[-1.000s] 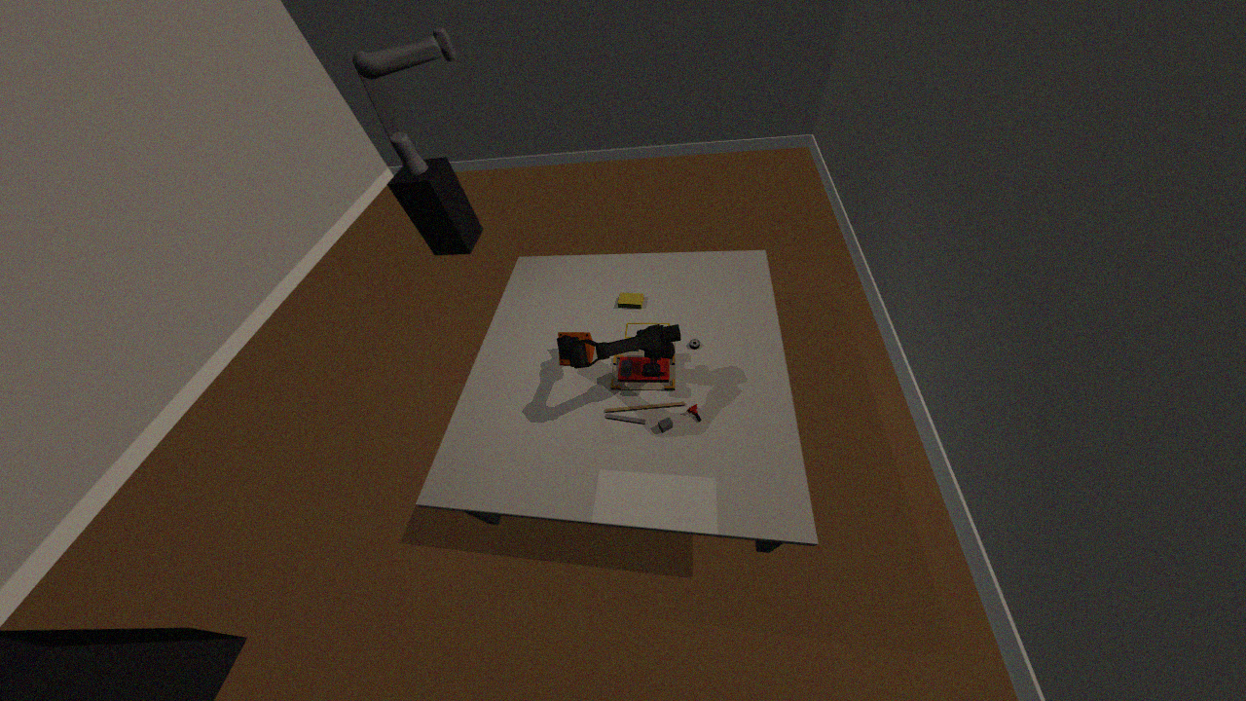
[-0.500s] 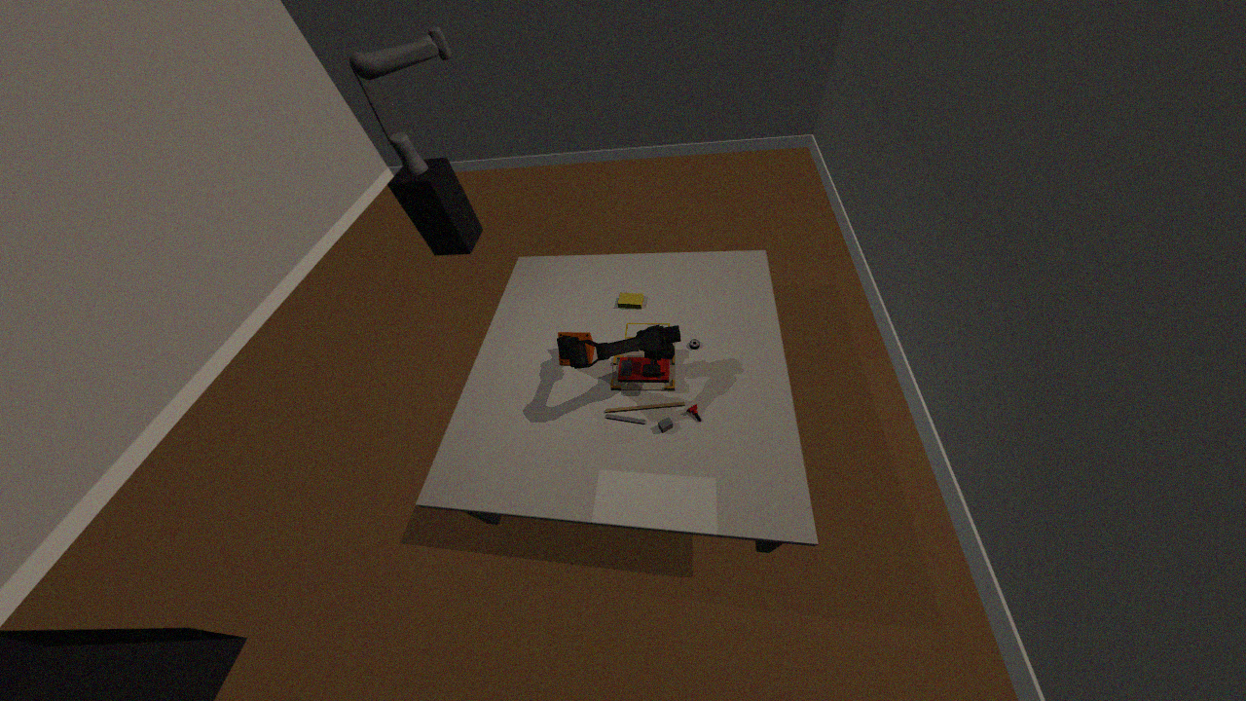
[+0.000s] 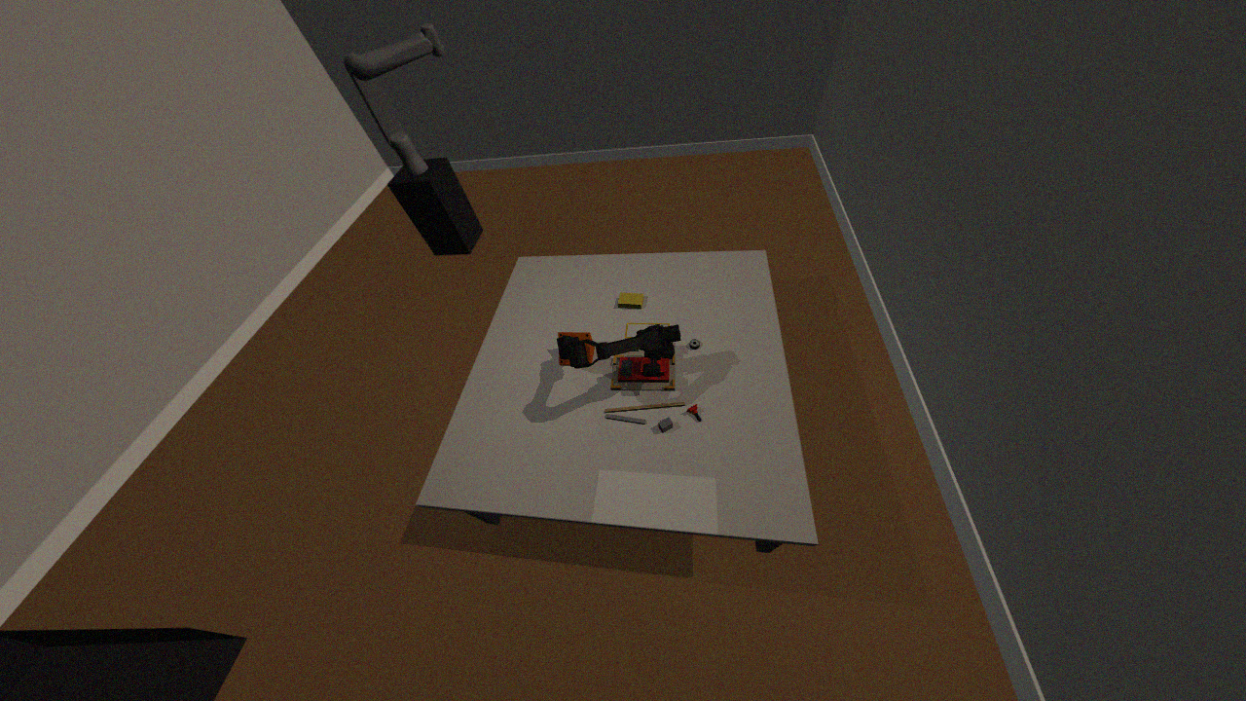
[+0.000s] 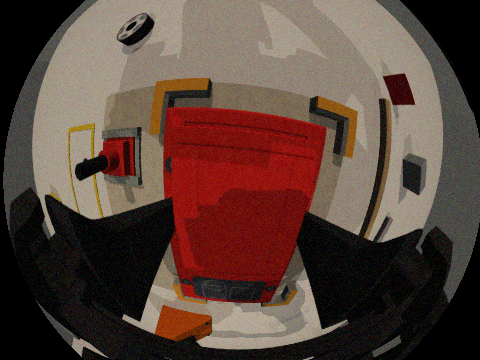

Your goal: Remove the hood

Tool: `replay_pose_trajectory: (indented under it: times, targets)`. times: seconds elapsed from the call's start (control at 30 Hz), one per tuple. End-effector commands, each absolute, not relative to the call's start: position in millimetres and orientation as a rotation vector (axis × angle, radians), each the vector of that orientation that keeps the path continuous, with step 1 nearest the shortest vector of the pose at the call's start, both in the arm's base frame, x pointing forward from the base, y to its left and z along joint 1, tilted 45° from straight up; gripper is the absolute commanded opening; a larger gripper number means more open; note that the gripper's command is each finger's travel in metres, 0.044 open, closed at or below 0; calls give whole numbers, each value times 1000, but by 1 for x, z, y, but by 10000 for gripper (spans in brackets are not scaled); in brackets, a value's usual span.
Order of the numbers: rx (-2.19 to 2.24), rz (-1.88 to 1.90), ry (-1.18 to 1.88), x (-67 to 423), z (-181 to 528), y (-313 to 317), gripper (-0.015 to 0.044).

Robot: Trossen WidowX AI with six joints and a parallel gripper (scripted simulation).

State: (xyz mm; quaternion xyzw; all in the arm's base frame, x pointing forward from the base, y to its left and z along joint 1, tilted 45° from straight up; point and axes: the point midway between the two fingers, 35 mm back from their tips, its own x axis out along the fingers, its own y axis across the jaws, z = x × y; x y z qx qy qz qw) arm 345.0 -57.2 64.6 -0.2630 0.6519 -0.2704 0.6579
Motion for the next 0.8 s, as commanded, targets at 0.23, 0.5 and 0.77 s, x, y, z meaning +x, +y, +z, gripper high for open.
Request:
replay_pose_trajectory:
  times: [0.23,0.5,0.77]
  targets:
    - [-590,-615,1473,346,71,-52,0]
    - [-590,-615,1473,346,74,-48,0]
    - [-590,-614,1473,346,78,-44,0]
